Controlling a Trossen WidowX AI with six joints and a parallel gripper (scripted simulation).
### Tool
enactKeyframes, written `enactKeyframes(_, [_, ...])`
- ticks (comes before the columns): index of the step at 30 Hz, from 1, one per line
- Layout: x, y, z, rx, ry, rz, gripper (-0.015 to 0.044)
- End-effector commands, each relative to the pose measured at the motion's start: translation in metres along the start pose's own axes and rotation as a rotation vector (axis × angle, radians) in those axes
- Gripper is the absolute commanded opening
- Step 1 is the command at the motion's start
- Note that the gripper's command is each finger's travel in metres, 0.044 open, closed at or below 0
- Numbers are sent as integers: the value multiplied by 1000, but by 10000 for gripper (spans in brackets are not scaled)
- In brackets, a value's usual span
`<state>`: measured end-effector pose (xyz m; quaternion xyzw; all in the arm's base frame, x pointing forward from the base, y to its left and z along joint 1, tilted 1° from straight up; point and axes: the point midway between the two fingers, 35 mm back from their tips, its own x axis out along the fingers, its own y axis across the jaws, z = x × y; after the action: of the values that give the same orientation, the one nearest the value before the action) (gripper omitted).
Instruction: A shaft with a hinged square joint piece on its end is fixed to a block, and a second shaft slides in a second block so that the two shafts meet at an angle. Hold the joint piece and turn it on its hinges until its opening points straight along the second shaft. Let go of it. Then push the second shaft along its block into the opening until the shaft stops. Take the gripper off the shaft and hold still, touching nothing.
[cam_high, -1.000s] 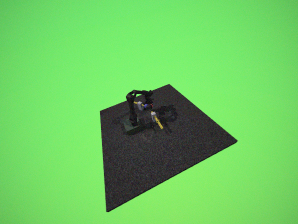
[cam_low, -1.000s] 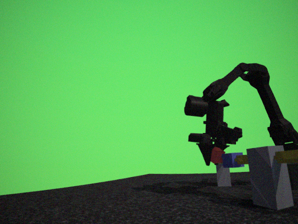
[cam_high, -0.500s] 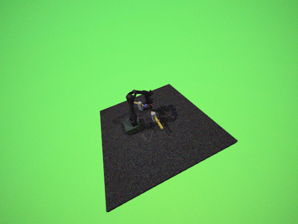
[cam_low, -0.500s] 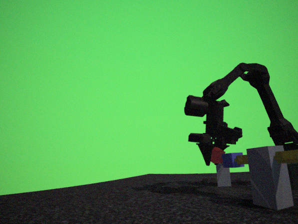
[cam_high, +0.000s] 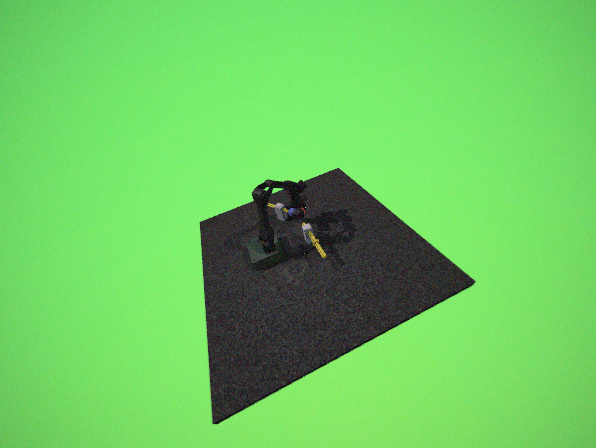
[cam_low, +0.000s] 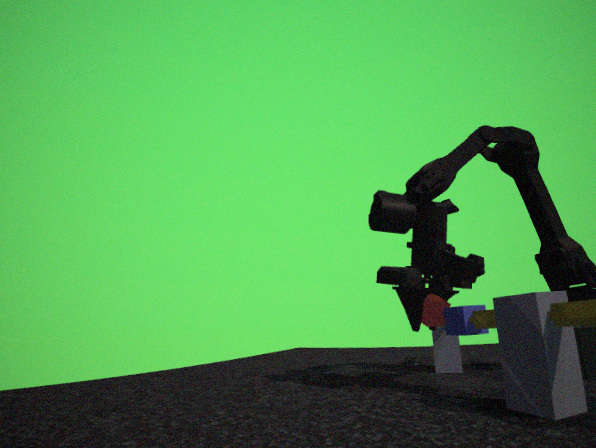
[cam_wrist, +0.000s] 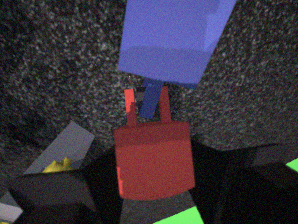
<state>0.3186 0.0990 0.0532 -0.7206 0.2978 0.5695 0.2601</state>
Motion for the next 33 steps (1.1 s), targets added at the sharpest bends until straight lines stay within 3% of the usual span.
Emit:
enactKeyframes(1, [0, 0, 0, 0, 0, 0, 121])
enactKeyframes(6, [0, 0, 0, 0, 0, 0, 0])
enactKeyframes(33, [8, 13, 0, 289, -165, 35, 0])
